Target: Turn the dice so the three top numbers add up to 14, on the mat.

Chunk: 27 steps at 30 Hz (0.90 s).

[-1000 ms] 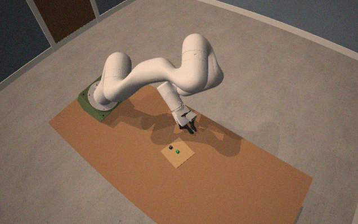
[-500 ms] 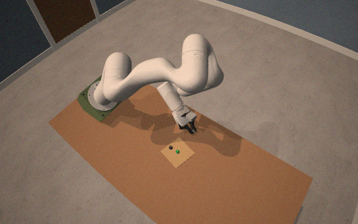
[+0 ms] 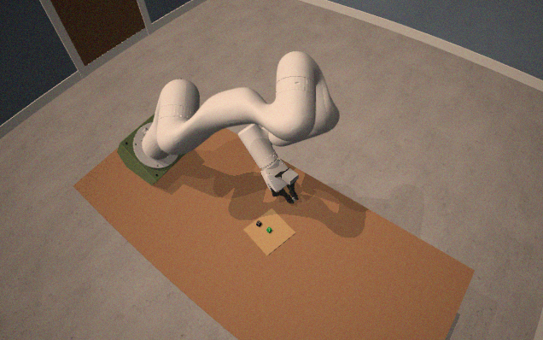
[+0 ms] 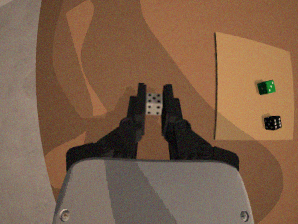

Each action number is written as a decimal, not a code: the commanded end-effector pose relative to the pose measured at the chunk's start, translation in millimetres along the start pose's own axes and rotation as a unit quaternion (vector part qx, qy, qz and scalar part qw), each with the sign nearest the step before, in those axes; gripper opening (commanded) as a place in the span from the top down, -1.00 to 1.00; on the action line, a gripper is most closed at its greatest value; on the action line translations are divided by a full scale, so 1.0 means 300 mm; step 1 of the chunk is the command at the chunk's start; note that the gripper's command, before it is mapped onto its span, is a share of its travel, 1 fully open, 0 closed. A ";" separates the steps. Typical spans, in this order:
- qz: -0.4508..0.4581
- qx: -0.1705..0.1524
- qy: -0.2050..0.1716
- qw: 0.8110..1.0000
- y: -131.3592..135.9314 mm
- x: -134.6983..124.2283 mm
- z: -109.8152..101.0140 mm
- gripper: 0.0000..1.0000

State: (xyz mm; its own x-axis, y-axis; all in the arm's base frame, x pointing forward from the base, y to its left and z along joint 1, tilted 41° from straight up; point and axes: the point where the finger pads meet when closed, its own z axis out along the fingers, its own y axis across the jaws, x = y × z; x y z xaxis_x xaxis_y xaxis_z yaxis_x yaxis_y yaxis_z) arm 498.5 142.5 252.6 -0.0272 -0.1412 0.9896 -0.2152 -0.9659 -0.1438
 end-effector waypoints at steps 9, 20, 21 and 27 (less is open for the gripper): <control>0.000 0.000 0.000 1.000 -0.001 0.000 0.000 0.78; 0.000 0.000 0.000 1.000 -0.001 -0.010 0.009 0.78; 0.000 0.000 0.000 1.000 -0.001 -0.012 0.011 0.78; 0.000 0.000 0.000 1.000 -0.001 -0.023 0.020 0.78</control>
State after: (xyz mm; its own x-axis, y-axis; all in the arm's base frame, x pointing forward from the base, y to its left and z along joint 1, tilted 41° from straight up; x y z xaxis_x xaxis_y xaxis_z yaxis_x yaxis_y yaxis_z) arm 503.6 142.2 246.6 -0.0271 -0.1412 0.9896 -0.2153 -0.9659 -0.1437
